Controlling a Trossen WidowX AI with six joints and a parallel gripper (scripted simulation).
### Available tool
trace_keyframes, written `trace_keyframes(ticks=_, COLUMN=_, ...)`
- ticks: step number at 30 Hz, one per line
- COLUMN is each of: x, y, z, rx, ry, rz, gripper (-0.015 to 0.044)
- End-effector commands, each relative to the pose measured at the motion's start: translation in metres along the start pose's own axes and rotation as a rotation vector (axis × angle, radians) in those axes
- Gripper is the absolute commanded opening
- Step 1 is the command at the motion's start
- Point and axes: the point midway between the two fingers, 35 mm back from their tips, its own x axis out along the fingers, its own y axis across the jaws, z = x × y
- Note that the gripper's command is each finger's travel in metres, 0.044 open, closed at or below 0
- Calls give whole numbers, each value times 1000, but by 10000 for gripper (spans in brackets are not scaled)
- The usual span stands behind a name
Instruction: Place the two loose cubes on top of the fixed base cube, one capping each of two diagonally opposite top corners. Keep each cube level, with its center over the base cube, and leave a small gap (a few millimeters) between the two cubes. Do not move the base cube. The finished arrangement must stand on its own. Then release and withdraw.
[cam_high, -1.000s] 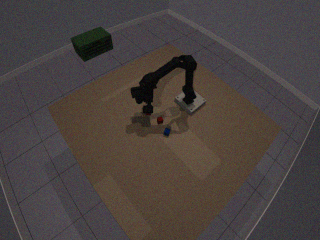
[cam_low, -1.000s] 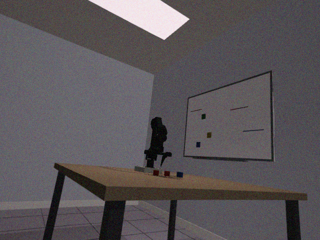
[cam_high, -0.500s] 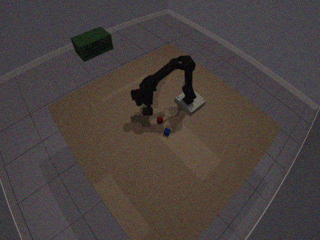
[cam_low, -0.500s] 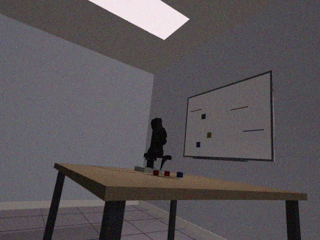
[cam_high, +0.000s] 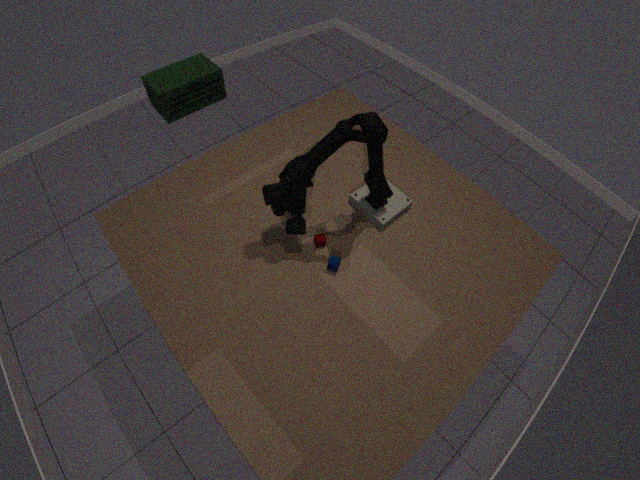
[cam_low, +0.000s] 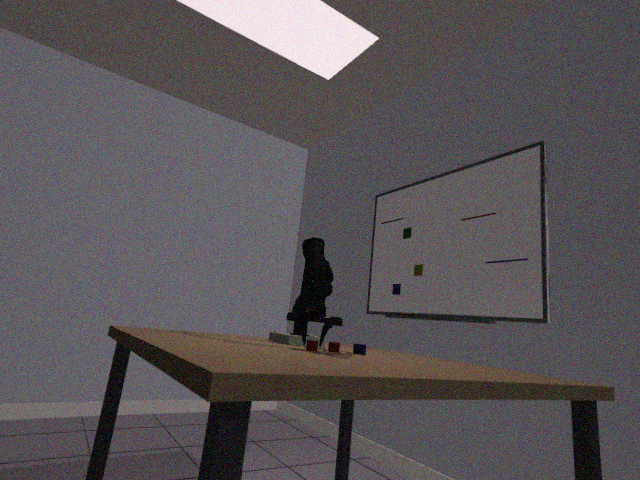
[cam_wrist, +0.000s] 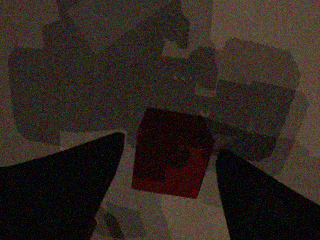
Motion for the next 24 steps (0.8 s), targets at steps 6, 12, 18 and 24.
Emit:
trace_keyframes(ticks=6, x=2, y=0, z=-1, rx=5, ry=4, rz=3, gripper=105)
trace_keyframes(ticks=12, x=-7, y=3, z=2, rx=19, ry=-12, rz=-13, gripper=105)
trace_keyframes(ticks=18, x=-25, y=3, z=4, rx=16, ry=-9, rz=-10, gripper=105)
trace_keyframes(ticks=24, x=-44, y=3, z=5, rx=14, ry=-6, rz=-7, gripper=105)
